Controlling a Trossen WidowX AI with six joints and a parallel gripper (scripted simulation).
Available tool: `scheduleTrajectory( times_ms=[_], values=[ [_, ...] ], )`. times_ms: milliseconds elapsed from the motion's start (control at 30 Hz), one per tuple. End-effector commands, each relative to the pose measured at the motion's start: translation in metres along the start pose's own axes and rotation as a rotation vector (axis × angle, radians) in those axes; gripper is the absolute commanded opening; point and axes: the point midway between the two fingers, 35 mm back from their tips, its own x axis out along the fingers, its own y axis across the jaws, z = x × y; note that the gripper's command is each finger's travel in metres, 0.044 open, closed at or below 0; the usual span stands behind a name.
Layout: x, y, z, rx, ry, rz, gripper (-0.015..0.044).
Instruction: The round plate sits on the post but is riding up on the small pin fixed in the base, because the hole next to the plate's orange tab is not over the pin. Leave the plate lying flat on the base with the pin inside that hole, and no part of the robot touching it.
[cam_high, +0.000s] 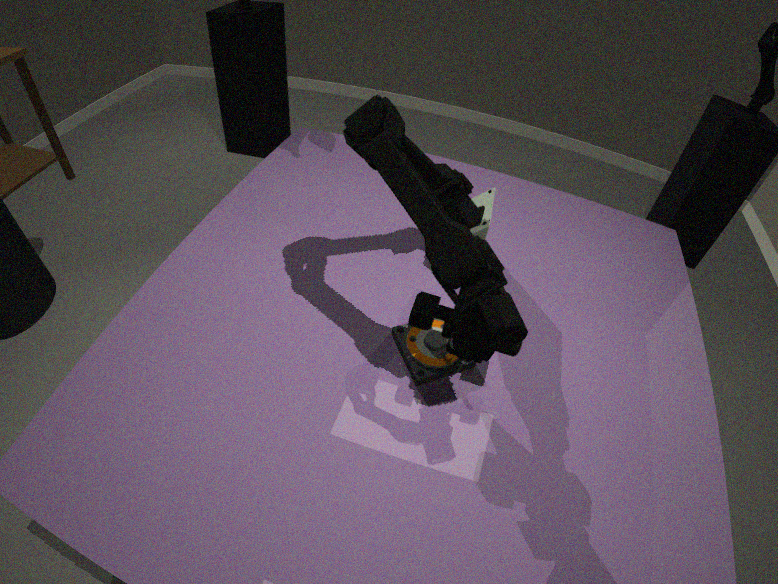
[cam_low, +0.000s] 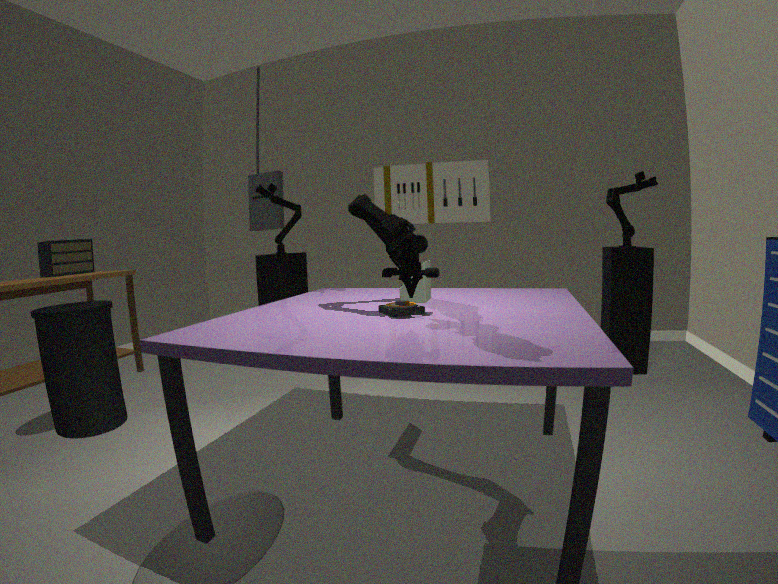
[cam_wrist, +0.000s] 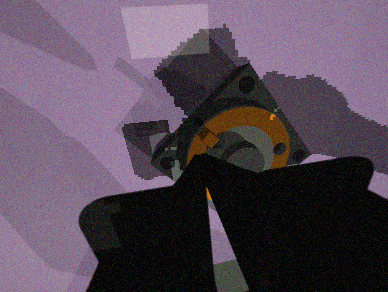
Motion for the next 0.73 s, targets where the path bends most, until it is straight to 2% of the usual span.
scheduleTrajectory(
  times_ms=[0, 133, 167, 700],
  values=[
    [-0.0242, 0.0001, 0.0014, 0.011, -0.017, 0.012, 0.0],
    [-0.0322, 0.0003, -0.0024, 0.011, -0.017, 0.012, 0.0],
    [-0.023, 0.0011, -0.0021, -0.001, -0.013, 0.004, 0.0],
    [-0.023, 0.0011, -0.0021, -0.001, -0.013, 0.004, 0.0]
  ],
)
